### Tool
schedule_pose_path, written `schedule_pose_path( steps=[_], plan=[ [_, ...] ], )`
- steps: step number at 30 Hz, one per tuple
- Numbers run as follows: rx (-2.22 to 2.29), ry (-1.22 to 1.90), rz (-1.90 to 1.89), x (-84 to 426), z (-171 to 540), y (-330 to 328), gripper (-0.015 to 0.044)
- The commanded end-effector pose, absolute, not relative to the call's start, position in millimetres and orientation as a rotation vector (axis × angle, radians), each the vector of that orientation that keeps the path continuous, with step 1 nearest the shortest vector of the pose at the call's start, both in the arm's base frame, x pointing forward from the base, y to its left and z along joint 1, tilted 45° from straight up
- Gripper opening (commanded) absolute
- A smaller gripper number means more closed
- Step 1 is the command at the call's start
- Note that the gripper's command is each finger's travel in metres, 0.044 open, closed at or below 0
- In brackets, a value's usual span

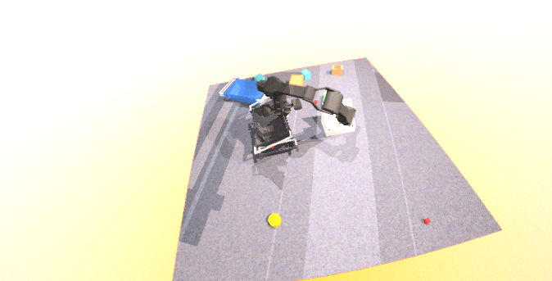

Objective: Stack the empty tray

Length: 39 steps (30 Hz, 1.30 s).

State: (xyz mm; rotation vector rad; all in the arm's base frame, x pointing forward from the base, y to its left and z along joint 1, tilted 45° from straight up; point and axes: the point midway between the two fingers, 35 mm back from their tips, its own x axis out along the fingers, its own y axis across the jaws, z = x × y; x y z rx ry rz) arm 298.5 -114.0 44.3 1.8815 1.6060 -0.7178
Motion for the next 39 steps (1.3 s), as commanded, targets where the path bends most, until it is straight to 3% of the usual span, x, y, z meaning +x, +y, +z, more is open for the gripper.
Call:
schedule_pose_path(
  steps=[1, 39],
  plan=[
    [1.871, 1.619, -0.721, 296.6, 43.0, -107.7, 0.0000],
    [1.872, 1.619, -0.721, 294.4, 40.0, -102.5, 0.0000]
  ],
)
